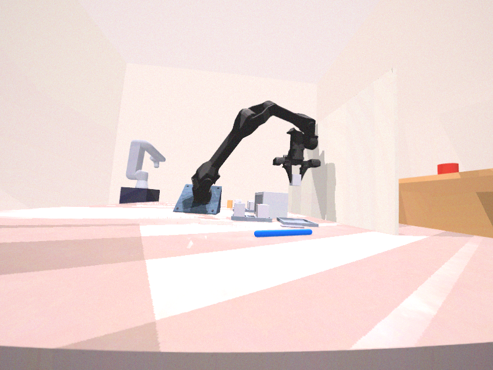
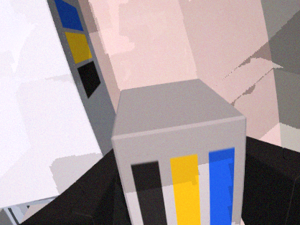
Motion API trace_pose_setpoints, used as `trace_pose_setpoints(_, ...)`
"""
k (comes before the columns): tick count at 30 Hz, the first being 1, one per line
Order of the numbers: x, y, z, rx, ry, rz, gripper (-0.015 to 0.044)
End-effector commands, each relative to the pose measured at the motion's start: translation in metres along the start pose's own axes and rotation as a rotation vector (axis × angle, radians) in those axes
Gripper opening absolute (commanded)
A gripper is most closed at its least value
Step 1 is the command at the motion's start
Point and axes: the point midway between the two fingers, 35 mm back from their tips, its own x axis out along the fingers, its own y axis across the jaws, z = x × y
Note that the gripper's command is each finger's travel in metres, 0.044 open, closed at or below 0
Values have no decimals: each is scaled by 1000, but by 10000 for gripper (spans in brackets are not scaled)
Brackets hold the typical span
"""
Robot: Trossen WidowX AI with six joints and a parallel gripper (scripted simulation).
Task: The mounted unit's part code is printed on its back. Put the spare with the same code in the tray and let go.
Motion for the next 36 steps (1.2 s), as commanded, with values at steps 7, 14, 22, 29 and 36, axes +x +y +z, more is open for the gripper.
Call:
trace_pose_setpoints(7, 1, 10, -72, -3, 23, -3, 0)
trace_pose_setpoints(14, 4, 25, -123, -10, 44, 2, 0)
trace_pose_setpoints(22, 6, 38, -154, -14, 60, 9, 0)
trace_pose_setpoints(29, 10, 38, -155, -14, 60, 9, 0)
trace_pose_setpoints(36, 15, 37, -155, -14, 59, 8, 0)
